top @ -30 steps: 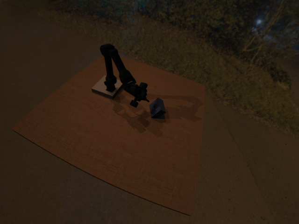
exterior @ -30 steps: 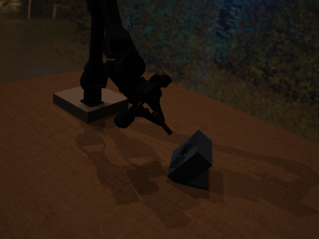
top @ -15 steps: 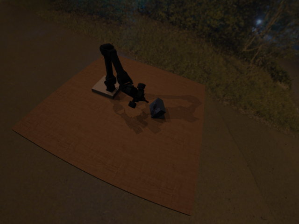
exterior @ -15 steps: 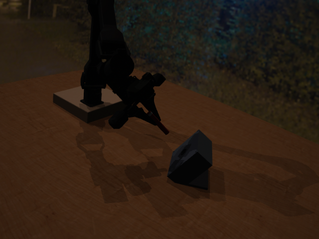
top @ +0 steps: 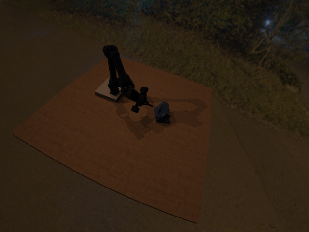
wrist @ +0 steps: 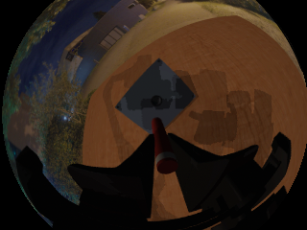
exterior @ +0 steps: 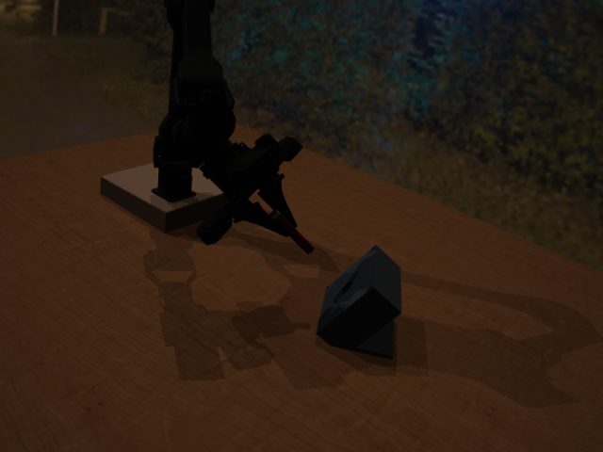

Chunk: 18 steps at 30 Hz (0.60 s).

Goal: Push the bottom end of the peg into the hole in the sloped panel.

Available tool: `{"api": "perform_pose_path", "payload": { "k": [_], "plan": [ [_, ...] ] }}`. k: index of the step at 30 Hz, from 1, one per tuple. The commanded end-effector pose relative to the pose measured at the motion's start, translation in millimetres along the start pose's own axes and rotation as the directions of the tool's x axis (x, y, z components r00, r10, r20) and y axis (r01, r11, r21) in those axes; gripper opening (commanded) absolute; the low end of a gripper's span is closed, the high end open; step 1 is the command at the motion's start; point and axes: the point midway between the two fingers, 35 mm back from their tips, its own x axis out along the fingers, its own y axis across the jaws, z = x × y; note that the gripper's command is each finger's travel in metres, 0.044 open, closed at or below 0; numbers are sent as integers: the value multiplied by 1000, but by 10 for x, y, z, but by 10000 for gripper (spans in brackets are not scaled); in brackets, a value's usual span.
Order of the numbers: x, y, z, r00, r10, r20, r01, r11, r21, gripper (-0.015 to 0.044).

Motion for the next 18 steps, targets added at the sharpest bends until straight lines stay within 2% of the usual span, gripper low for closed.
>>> {"api": "perform_pose_path", "payload": {
  "k": [1, 18],
  "plan": [
    [15, 0, 11, 1000, 6, 8, -6, 1000, -9, 0],
    [203, -46, 56, 999, 10, 40, -9, 1000, -18, 0]
  ]
}}
